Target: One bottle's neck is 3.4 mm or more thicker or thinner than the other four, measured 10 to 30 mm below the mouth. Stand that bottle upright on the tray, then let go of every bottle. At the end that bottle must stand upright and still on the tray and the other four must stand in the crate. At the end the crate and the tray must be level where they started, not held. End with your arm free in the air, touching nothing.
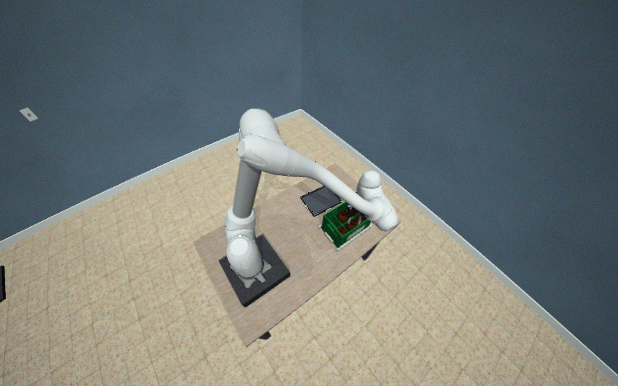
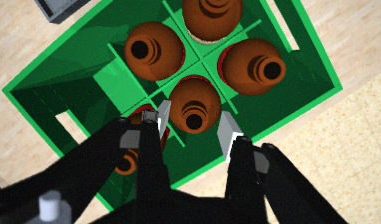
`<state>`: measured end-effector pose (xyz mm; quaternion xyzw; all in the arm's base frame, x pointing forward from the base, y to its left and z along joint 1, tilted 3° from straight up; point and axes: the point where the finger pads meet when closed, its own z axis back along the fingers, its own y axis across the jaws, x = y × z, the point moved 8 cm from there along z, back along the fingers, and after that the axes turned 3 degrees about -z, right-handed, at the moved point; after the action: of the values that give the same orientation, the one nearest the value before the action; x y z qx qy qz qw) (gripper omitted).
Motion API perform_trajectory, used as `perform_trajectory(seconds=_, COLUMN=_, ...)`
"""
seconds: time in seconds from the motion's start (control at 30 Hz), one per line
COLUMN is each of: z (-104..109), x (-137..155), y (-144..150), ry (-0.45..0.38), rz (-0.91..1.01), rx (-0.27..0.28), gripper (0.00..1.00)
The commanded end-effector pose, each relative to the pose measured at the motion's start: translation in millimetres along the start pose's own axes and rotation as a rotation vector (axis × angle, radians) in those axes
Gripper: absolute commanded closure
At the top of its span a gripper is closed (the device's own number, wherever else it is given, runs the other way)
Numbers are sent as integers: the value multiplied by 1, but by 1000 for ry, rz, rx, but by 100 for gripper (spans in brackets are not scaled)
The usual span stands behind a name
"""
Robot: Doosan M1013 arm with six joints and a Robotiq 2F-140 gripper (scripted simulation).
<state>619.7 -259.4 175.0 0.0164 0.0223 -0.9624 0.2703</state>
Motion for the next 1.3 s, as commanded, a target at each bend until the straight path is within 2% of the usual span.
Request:
perform_trajectory(seconds=0.0, z=-3, x=0, y=-2, ry=-1, rz=-2, rx=-3, gripper=62)
perform_trajectory(seconds=0.87, z=-2, x=0, y=-2, ry=-1, rz=-2, rx=-3, gripper=62)
perform_trajectory(seconds=1.27, z=24, x=0, y=-2, ry=-1, rz=-2, rx=-3, gripper=62)
